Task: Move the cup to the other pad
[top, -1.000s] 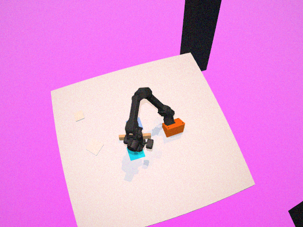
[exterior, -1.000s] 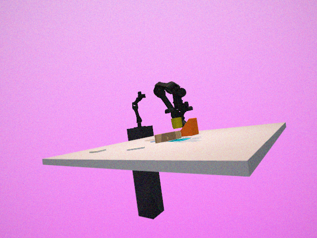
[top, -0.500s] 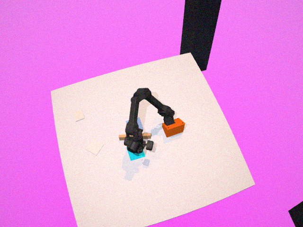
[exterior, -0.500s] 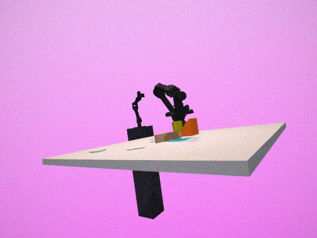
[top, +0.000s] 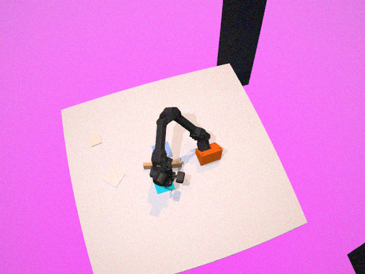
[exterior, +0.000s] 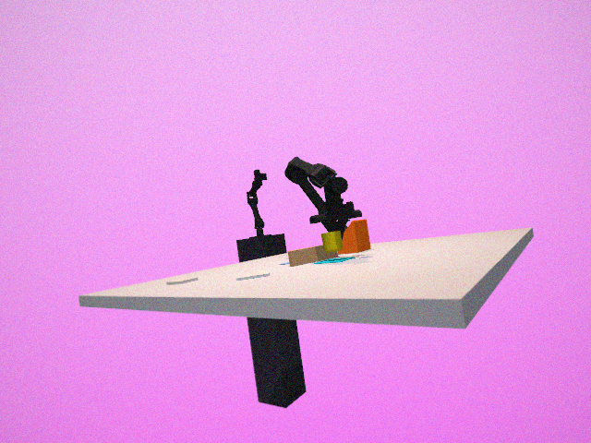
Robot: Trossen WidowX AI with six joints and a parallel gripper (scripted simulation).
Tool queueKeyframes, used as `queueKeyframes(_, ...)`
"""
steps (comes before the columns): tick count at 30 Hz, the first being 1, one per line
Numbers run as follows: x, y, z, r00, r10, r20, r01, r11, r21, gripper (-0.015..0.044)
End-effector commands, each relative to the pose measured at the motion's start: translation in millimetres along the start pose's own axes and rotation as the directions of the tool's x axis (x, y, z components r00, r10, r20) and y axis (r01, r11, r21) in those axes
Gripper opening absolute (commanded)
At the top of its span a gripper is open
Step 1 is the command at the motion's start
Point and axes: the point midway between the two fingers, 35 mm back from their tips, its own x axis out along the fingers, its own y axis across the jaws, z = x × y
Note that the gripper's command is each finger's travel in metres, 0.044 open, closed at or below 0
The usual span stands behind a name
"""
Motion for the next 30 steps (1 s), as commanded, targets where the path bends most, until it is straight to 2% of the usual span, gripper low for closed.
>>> queueKeyframes(1,7,0,-1,1.000,-0.002,-0.005,0.002,1.000,-0.005,0.0000)
queueKeyframes(15,28,1,-2,1.000,-0.003,-0.007,0.003,1.000,-0.004,0.0000)
queueKeyframes(29,25,1,-1,1.000,0.000,-0.003,0.000,1.000,0.000,0.0000)
queueKeyframes(30,25,1,-1,1.000,0.000,-0.003,0.000,1.000,0.000,0.0026)
